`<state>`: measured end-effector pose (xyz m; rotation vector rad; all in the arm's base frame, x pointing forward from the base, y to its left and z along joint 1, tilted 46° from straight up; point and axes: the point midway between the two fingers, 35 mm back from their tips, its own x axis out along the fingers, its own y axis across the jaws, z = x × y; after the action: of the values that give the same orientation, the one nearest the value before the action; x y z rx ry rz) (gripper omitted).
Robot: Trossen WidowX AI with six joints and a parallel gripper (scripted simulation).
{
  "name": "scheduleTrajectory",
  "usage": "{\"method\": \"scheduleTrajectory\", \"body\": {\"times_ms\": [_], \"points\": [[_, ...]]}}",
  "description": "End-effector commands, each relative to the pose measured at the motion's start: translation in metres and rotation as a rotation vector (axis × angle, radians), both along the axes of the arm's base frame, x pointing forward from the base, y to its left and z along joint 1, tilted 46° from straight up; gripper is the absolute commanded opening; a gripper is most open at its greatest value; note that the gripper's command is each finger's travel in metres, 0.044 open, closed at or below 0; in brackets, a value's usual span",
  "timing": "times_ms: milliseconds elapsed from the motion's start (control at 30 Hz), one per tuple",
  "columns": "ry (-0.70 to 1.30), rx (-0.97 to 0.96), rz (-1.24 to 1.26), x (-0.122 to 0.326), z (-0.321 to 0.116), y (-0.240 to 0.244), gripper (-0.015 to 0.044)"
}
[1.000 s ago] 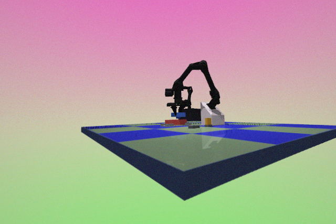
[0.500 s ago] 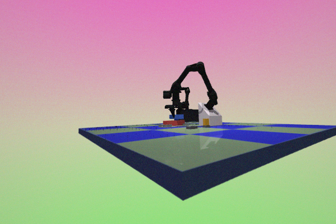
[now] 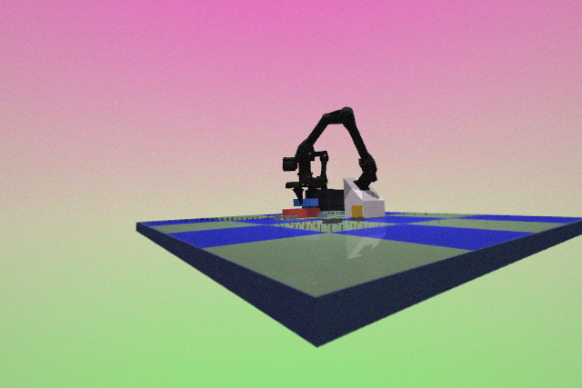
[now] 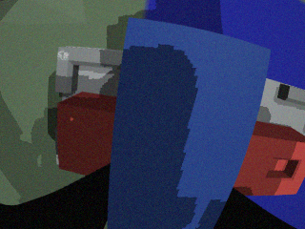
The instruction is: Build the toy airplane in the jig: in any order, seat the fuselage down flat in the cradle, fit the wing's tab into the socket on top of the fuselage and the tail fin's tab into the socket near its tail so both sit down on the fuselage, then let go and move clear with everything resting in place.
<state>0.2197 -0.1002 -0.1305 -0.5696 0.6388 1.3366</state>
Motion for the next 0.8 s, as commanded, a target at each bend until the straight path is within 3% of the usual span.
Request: {"method": "scheduleTrajectory", "body": {"times_ms": [0, 67, 233, 767], "points": [[0.001, 0.0, 0.0, -0.0002, 0.0, -0.0001, 0.0169], [0.001, 0.0, 0.0, -0.0002, 0.0, -0.0001, 0.0156], [0.001, 0.0, 0.0, -0.0002, 0.0, -0.0001, 0.0025], [0.001, 0.0, 0.0, -0.0002, 0.0, -0.0001, 0.044]]}}
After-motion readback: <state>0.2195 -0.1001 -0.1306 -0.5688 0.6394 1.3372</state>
